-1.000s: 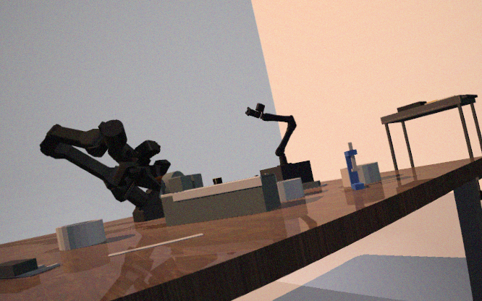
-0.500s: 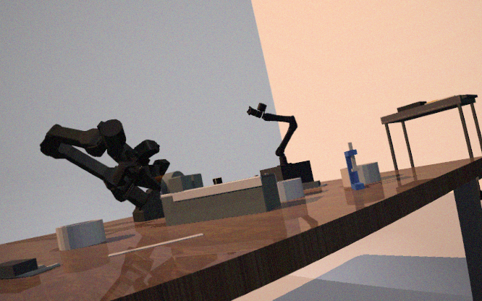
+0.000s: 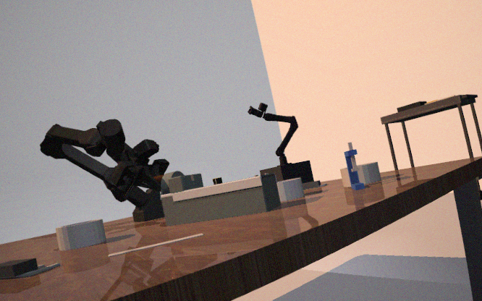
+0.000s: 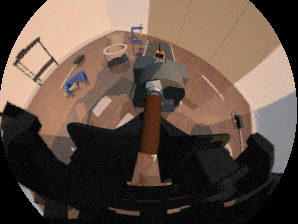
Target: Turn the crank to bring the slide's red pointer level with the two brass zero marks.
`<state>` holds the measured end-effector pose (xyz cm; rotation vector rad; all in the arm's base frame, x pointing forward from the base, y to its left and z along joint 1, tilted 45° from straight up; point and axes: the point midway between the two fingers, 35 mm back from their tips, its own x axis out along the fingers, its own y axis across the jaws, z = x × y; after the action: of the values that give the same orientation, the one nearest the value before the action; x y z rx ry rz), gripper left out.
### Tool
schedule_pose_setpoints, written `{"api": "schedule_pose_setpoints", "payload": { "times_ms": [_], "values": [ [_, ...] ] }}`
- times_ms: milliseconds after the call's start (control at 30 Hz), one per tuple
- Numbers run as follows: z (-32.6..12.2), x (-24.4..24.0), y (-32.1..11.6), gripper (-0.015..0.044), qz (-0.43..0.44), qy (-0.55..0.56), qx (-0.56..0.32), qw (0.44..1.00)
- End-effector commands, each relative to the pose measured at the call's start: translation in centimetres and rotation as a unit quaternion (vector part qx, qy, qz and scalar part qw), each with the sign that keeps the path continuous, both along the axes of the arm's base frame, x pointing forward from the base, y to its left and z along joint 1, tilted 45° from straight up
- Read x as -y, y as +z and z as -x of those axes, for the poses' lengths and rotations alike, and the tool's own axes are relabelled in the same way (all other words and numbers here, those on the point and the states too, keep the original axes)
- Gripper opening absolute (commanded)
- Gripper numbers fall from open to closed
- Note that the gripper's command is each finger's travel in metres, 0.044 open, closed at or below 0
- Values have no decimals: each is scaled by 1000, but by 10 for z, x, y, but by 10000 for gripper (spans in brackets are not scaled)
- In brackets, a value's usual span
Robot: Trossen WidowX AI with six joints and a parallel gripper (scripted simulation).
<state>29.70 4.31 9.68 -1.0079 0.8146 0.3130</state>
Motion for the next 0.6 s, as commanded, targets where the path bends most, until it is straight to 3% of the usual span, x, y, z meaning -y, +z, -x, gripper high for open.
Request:
{"api": "schedule_pose_setpoints", "payload": {
  "times_ms": [0, 567],
  "values": [
    [-4, 2, 8, 0, 1, -4, 12, 1000],
    [-1, 1, 1, 0, 0, 1, 0, 1000]
  ]
}}
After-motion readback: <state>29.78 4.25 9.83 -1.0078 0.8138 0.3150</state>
